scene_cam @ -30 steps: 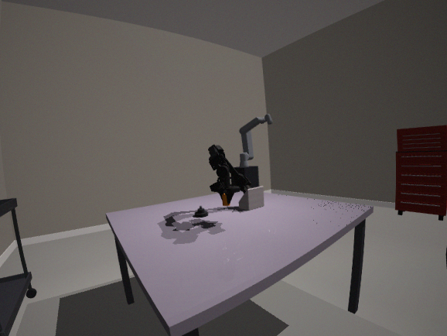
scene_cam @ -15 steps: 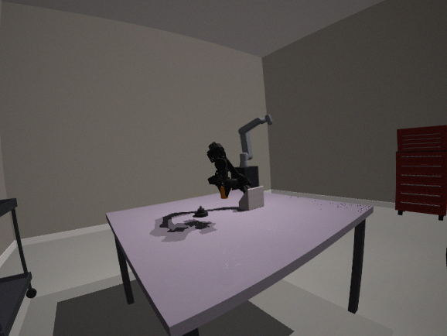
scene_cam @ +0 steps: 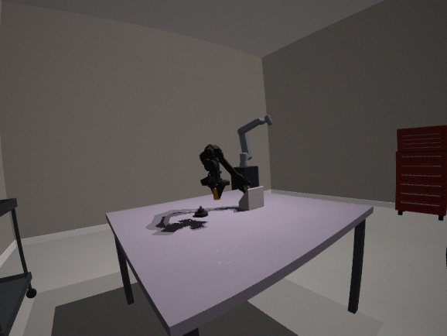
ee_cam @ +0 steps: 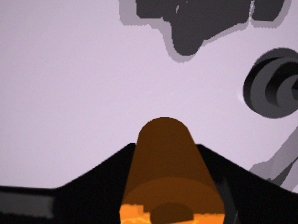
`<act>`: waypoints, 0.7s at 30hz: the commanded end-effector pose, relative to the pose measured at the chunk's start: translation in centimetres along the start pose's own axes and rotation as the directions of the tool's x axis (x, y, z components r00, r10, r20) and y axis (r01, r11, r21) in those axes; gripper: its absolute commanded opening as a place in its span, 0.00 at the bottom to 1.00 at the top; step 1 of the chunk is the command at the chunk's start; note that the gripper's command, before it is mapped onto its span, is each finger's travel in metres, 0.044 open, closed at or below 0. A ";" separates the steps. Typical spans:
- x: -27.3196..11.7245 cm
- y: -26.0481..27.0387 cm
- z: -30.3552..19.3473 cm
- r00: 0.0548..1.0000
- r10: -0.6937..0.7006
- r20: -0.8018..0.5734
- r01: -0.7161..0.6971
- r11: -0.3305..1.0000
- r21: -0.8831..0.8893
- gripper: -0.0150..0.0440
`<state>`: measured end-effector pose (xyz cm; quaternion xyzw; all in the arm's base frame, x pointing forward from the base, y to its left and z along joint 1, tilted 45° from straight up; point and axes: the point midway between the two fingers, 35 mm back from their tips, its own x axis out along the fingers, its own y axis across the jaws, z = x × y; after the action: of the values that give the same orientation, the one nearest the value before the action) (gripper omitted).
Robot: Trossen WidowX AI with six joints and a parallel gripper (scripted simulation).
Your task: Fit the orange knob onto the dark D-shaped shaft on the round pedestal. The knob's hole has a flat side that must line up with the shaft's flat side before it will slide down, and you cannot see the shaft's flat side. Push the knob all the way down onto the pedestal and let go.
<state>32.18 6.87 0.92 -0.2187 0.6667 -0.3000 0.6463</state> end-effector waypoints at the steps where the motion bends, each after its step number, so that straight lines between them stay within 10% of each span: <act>1: -0.3 -1.1 0.5 1.000 0.008 0.018 -0.008 1.000 0.002 0.25; 21: 1.1 -7.2 2.2 1.000 0.006 0.020 -0.006 1.000 0.000 0.25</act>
<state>33.42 1.14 4.19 -0.2184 0.6668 -0.2973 0.6476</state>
